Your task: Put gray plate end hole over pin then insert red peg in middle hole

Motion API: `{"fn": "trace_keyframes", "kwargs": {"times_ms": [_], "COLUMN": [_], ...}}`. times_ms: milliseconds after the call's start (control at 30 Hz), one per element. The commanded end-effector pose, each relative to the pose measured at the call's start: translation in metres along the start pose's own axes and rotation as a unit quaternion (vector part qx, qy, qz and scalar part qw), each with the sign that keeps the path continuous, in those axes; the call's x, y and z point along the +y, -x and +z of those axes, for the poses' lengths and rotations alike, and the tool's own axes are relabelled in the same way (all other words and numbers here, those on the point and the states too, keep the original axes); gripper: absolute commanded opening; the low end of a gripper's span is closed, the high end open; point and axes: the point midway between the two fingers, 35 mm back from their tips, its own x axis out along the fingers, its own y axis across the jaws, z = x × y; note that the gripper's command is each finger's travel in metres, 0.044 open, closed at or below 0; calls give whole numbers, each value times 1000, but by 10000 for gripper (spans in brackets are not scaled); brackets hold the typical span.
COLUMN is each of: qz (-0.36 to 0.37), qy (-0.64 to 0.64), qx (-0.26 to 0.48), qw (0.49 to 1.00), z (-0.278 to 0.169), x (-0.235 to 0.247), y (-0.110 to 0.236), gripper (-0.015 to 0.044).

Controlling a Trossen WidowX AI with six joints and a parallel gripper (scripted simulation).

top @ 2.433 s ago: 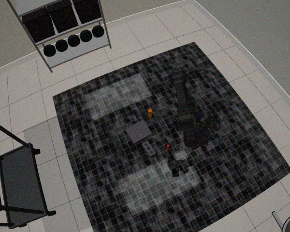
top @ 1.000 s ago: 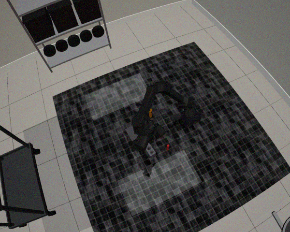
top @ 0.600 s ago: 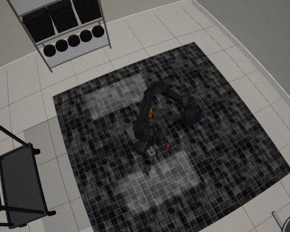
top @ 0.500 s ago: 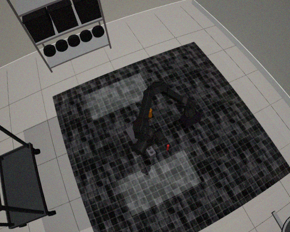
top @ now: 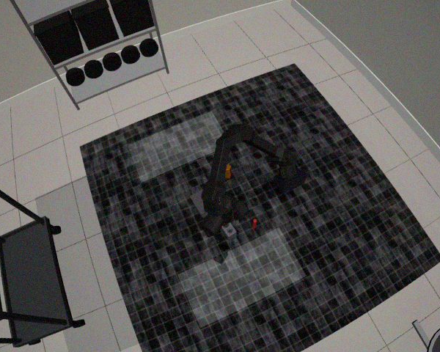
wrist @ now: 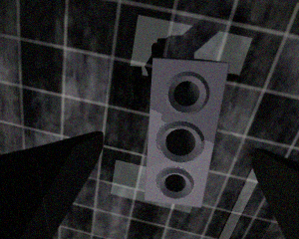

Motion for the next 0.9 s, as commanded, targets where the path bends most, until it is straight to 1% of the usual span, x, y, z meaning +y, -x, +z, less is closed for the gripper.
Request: {"fn": "trace_keyframes", "kwargs": {"times_ms": [0, 833, 867], "qz": [-2, -3, -3], "qy": [3, 3, 3], "qx": [-3, -4, -4], "qw": [1000, 1000, 1000], "z": [1, 2, 2], "x": [-1, -3, -3], "y": [-8, -45, -45], "gripper": [440, 440, 414]}}
